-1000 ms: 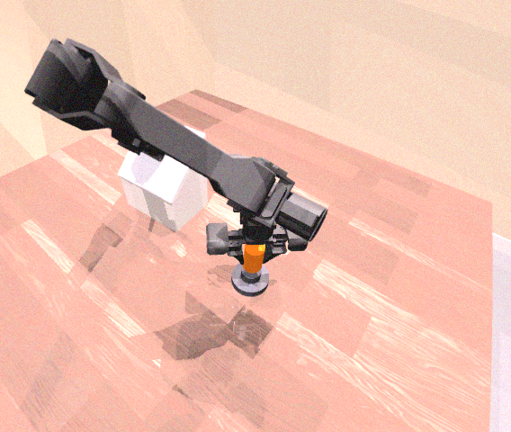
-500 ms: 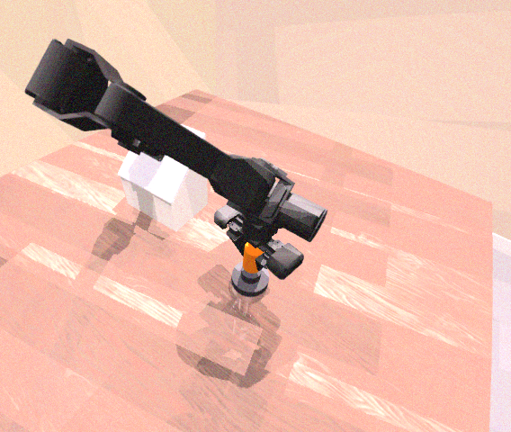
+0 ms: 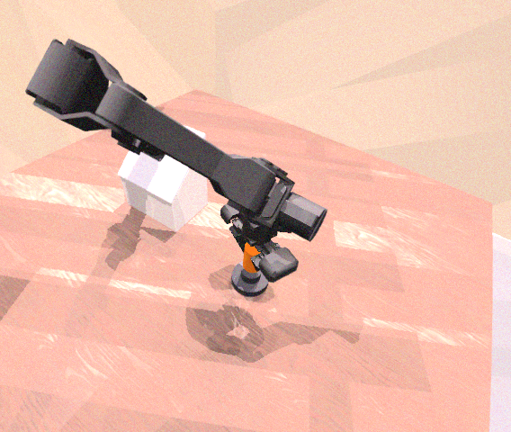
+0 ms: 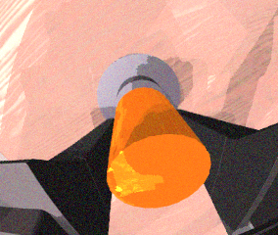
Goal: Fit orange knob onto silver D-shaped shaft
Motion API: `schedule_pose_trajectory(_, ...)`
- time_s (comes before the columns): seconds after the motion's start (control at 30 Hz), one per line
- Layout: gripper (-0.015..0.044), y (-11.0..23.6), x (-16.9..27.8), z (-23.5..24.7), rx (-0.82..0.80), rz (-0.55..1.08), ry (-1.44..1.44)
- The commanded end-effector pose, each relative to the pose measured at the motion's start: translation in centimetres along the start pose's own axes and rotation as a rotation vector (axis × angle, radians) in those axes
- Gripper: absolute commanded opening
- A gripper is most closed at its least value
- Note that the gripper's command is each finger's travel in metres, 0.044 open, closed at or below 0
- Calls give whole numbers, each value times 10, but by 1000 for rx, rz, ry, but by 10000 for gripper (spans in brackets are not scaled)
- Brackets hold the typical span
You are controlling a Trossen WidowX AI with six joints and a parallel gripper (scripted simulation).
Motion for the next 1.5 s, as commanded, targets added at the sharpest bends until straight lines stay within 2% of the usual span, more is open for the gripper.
schedule_pose_trajectory(0.0, 0, 1, 1, -1, 6, 0, -7)
schedule_pose_trajectory(0.77, 0, 3, 0, 1, 6, 0, -7)
schedule_pose_trajectory(1.03, 0, 3, 1, -1, 6, -1, -217)
schedule_pose_trajectory(1.47, 0, -1, 1, -2, 6, -1, -217)
Point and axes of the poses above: the point midway between the two fingers, 35 mm back from their tips, its own y axis back along the fingers, its own z axis across the jaws, x = y × z, the point moved 9 cm from there along y, back along the fingers, and after that the axes turned 10 degrees about y, right-handed, at the moved point
